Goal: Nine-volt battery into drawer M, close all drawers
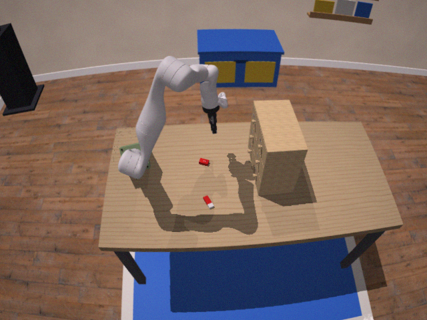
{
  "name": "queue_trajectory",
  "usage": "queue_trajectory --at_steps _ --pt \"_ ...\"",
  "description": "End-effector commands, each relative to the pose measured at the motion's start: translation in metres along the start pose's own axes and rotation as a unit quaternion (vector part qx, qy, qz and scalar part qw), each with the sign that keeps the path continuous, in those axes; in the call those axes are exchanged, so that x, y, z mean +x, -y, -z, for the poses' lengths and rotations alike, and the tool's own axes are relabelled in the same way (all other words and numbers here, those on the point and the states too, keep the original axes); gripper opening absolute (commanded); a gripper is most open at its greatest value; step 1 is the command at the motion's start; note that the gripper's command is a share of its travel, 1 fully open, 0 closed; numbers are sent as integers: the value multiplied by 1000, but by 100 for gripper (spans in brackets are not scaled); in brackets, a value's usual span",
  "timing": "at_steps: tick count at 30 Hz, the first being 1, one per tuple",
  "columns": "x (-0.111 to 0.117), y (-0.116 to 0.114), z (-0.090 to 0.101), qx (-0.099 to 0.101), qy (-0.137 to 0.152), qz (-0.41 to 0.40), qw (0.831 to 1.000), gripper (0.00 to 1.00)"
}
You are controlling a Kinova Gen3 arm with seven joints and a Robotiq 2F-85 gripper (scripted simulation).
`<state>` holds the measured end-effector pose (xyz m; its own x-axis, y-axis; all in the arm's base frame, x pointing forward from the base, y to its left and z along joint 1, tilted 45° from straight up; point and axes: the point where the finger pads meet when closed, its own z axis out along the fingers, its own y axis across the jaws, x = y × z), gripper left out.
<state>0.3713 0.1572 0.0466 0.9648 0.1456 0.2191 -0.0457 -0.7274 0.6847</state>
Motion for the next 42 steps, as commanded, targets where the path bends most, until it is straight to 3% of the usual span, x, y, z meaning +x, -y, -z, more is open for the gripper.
queue_trajectory --at_steps 1,5,7,22,24,37,42 --pt "-3 1 -2 -1 -21 7 1000 100" --pt "3 1 -11 -3 -59 6 998 100" --pt "3 1 -11 -3 -59 6 998 100" --pt "25 1 -46 -1 -227 7 974 100" --pt "25 1 -46 -1 -227 7 974 100" --pt "42 1 -75 0 -361 6 932 100" --pt "47 1 -79 1 -386 7 922 100"
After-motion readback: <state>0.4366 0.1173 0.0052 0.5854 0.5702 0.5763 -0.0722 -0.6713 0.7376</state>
